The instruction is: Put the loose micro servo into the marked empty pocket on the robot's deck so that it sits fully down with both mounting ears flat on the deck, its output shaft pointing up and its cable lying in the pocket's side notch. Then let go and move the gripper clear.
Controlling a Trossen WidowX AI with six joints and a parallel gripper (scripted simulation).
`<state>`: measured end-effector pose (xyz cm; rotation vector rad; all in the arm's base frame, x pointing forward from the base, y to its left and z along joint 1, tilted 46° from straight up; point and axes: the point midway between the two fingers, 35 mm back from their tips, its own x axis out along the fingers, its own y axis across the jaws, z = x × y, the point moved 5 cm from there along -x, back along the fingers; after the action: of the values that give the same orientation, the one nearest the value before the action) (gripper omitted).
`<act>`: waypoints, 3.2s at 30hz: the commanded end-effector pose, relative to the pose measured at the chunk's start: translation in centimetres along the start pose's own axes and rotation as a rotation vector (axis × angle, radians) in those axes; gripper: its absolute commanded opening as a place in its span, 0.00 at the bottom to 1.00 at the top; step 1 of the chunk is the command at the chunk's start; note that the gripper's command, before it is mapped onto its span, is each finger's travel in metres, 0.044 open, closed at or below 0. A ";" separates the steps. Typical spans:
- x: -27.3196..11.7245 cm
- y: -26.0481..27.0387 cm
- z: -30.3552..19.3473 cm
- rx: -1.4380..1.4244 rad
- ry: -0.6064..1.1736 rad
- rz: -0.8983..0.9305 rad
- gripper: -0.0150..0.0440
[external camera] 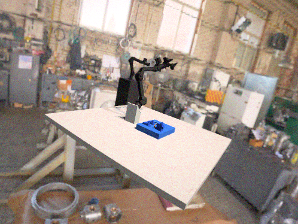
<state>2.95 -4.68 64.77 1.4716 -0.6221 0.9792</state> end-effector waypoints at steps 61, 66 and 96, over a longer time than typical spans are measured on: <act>1.7 -29.6 -15.8 -0.967 0.672 -0.592 1.00; 0.6 -33.6 -15.2 -1.008 0.755 -0.685 1.00; -16.8 -55.6 -5.5 -0.763 1.483 -1.329 1.00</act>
<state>39.67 8.28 24.02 0.0120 0.8184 0.3711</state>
